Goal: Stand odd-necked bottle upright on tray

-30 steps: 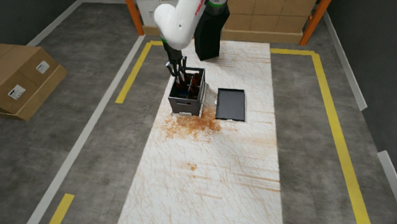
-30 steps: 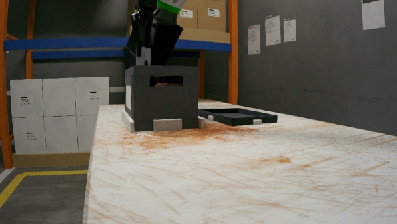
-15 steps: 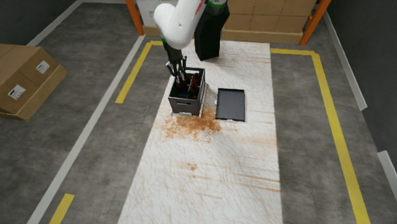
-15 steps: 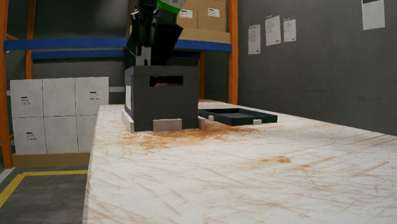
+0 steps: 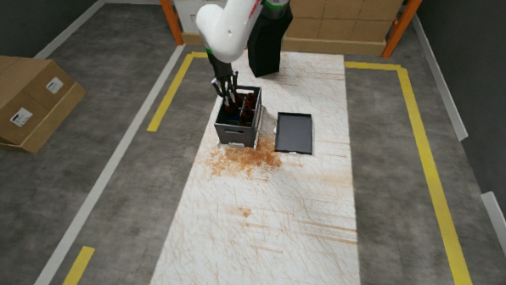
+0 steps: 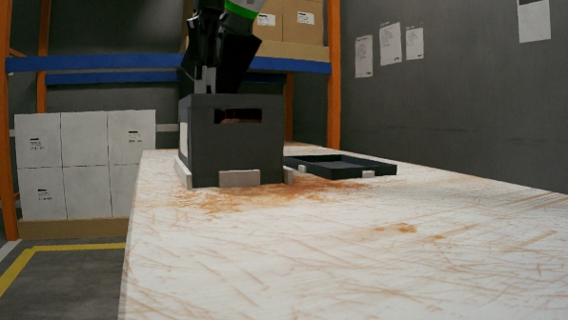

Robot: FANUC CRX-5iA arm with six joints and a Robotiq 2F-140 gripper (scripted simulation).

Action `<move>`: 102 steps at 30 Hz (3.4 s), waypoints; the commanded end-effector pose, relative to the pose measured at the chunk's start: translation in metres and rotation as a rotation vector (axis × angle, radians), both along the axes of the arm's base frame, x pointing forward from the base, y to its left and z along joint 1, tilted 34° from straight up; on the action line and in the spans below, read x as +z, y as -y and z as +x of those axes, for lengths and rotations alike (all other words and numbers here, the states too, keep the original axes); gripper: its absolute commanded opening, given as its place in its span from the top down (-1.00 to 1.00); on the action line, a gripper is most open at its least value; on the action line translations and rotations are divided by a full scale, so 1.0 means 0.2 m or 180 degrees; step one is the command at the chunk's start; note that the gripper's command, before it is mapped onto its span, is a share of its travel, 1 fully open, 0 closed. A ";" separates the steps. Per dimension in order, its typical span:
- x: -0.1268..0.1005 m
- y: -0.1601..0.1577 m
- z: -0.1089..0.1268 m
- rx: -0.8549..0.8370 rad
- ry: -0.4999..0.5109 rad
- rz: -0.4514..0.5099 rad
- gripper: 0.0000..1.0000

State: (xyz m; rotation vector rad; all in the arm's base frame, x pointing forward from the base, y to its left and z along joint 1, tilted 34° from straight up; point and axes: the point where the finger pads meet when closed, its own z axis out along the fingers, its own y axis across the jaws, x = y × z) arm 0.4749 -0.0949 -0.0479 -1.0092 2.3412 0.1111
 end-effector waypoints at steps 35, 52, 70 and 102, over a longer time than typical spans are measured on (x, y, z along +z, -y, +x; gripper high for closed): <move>0.02 0.01 -0.01 -0.0001 0.0003 -0.0003 0.80; 0.09 0.03 -0.05 -0.0001 0.0003 -0.0002 0.80; 0.15 0.06 -0.09 -0.0001 0.0003 -0.0002 0.80; 0.17 0.06 -0.10 -0.0001 0.0003 -0.0003 0.80</move>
